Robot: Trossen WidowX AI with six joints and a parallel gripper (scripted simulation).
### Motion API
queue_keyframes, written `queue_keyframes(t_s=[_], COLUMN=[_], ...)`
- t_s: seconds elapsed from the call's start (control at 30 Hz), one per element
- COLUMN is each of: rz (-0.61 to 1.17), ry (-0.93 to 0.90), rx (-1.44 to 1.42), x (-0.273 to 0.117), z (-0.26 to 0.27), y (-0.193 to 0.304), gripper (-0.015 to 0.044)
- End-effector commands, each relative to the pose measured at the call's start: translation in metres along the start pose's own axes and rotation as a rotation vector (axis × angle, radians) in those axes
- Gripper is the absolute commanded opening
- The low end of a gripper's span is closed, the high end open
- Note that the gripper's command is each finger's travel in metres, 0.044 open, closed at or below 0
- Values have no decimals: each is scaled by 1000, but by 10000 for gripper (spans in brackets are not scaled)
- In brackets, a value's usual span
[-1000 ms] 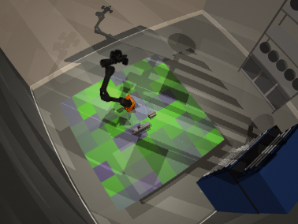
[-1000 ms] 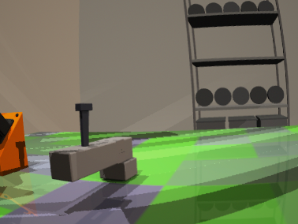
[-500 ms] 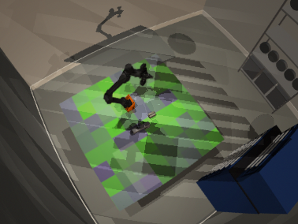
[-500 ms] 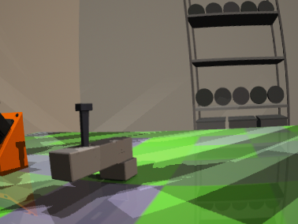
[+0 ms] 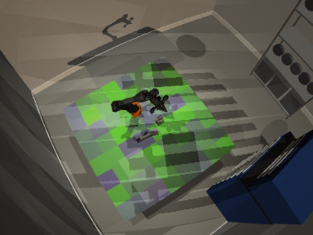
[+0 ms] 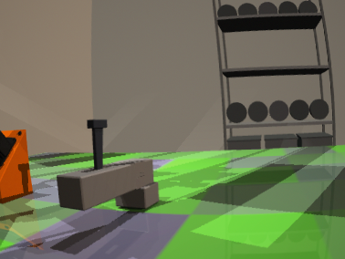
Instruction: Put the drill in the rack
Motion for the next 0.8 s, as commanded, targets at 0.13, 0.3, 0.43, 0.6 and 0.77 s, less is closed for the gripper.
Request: queue_keyframes(t_s=[0.13,0.3,0.43,0.6,0.77], rz=[-269,-522,-760,-911,-895], ry=[-317,-508,-635,-695,-698], rx=[-187,-269,-304,-311,-301], x=[66,92,99,98,99], z=[83,149,202,232,232], y=[-3,-7,-13,-17,-16], gripper=[0,0,0,0,0])
Point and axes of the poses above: the point midway between the two fingers, 35 mm back from their tips, its own x axis out along the fingers, its own z axis across the jaws, y = z × x, the point moved 8 cm from there along -x, back along the fingers, and after that the axes turned 2 degrees about x, right-handed, at the moved point
